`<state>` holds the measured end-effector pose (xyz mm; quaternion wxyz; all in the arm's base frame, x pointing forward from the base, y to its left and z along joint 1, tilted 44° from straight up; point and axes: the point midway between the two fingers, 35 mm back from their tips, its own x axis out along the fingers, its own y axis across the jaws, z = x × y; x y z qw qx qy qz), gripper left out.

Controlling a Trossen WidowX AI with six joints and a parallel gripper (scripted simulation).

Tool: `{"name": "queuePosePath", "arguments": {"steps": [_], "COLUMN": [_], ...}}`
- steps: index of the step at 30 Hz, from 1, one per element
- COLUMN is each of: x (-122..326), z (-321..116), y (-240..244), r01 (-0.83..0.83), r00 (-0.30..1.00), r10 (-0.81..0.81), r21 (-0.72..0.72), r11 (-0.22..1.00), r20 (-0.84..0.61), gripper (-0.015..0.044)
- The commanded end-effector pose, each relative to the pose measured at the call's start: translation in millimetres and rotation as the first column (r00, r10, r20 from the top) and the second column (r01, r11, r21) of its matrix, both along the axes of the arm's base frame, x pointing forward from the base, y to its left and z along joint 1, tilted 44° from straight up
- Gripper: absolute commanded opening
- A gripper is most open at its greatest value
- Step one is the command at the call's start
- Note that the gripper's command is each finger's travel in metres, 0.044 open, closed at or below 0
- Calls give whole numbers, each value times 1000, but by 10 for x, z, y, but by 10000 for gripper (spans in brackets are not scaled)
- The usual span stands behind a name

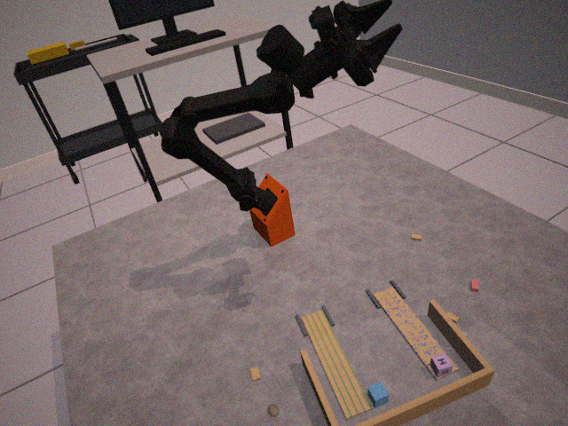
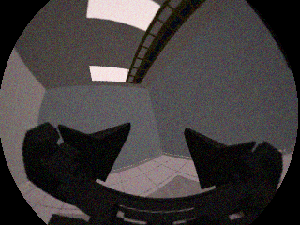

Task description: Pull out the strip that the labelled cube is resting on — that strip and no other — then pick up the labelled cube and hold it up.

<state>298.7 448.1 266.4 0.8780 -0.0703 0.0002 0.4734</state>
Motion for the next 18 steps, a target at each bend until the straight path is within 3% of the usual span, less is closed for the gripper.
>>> {"name": "queuePosePath", "arguments": {"steps": [1,8,18], "x": [281,543,353], "z": [-411,-1050,-1734], "y": [-510,-1549,-3086], "r01": [196,497,729], "r00": [980,855,576], "r10": [-199,-518,-790], "r21": [-118,-324,-568], "r11": [973,805,381], "r20": [-15,23,210], "gripper": [400,400,400]}}
